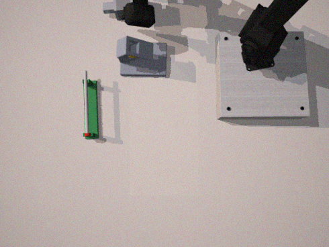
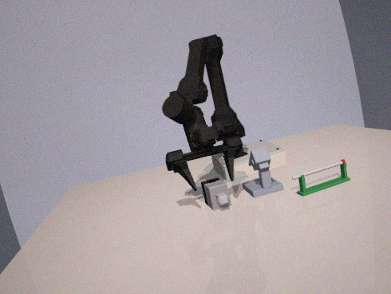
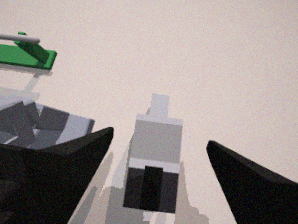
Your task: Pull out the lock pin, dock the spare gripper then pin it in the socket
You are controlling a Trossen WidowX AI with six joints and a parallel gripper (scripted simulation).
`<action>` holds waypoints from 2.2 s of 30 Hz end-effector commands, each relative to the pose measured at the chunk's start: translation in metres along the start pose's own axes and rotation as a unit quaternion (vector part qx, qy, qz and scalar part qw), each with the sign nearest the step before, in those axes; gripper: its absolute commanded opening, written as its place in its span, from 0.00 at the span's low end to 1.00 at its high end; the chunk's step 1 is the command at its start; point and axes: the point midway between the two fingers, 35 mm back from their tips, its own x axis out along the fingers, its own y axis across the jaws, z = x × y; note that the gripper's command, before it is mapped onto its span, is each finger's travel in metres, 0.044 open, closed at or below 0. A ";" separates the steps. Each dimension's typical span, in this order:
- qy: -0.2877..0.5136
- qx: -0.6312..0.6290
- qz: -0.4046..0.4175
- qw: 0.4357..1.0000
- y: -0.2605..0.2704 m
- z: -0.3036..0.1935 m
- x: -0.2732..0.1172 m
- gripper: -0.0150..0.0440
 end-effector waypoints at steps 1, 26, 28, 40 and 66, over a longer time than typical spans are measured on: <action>0.003 0.001 0.003 1.000 0.001 -0.005 0.007 1.00; 0.003 0.001 0.003 1.000 0.003 -0.023 0.033 0.96; 0.003 0.001 0.003 1.000 0.003 -0.023 0.033 0.87; 0.003 0.001 0.003 1.000 0.003 -0.023 0.033 0.50; 0.002 0.001 0.002 1.000 0.000 0.033 -0.054 0.25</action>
